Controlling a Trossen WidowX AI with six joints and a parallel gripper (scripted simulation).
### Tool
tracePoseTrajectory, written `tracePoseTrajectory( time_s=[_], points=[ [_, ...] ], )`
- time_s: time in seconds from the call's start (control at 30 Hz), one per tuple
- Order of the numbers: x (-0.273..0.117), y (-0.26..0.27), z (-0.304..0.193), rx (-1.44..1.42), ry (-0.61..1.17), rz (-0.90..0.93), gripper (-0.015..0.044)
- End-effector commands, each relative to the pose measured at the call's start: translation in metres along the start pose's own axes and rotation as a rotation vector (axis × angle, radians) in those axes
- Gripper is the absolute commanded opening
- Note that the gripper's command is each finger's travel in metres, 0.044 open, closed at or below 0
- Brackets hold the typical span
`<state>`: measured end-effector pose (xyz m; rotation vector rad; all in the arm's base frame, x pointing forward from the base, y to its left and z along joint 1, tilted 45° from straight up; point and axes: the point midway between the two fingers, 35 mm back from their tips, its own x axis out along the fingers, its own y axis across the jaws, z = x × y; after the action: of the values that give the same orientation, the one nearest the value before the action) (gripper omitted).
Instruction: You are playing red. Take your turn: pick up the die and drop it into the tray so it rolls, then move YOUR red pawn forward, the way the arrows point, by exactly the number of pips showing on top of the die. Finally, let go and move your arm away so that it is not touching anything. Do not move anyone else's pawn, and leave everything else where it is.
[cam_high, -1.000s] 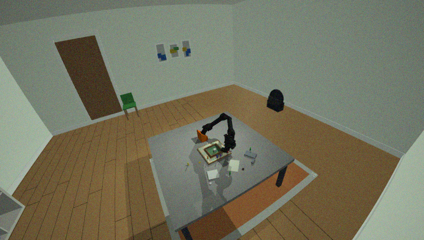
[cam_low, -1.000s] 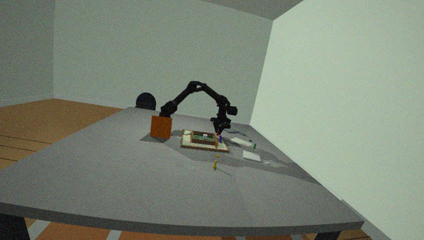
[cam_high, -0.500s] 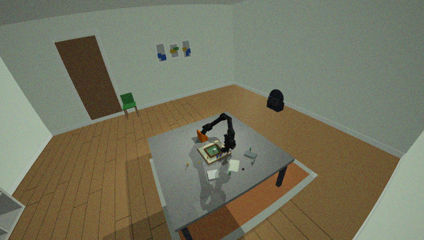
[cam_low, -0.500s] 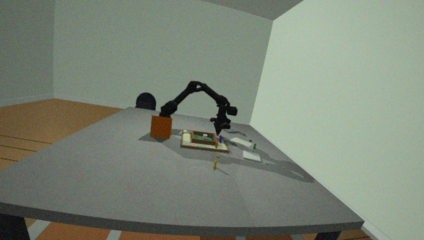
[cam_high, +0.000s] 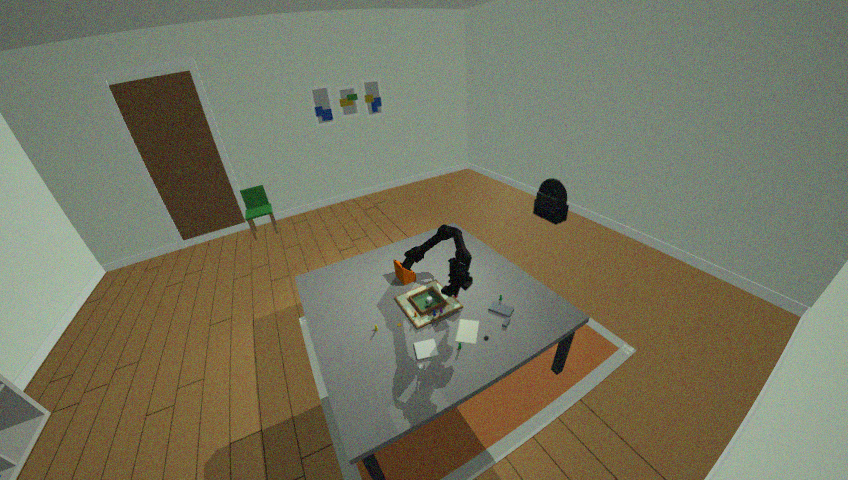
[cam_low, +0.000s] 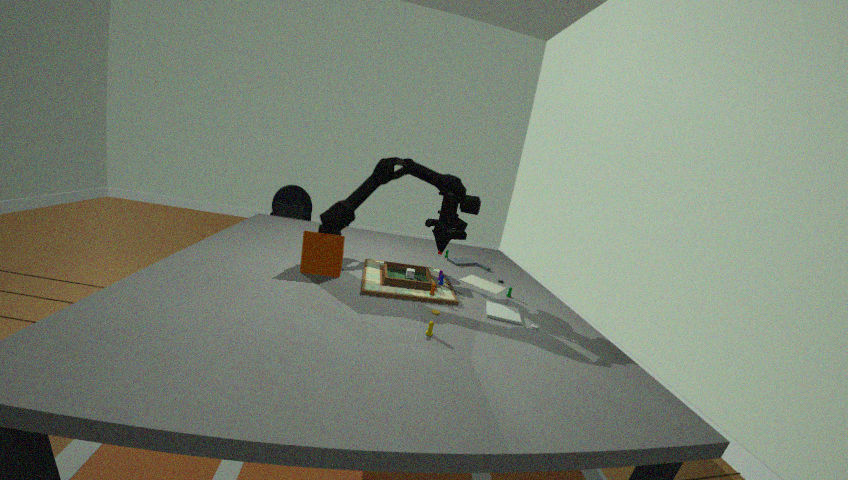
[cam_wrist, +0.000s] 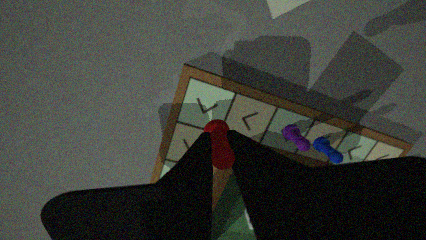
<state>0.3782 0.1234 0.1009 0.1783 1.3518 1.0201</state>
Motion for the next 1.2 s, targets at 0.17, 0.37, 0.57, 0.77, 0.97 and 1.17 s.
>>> tracePoseTrajectory(
  time_s=[0.17, 0.37, 0.57, 0.77, 0.97, 1.17],
  points=[
    [-0.052, 0.004, -0.004, -0.004, 0.004, -0.002, 0.0],
    [-0.06, 0.005, -0.005, -0.004, 0.004, -0.001, 0.0],
    [-0.058, 0.006, -0.02, -0.003, 0.005, -0.003, 0.0],
    [-0.056, 0.008, -0.037, -0.002, 0.006, -0.005, 0.0],
    [-0.053, 0.01, -0.055, -0.001, 0.007, -0.005, 0.0],
    [-0.049, 0.012, -0.074, 0.0, 0.008, -0.005, 0.0]
  ],
)
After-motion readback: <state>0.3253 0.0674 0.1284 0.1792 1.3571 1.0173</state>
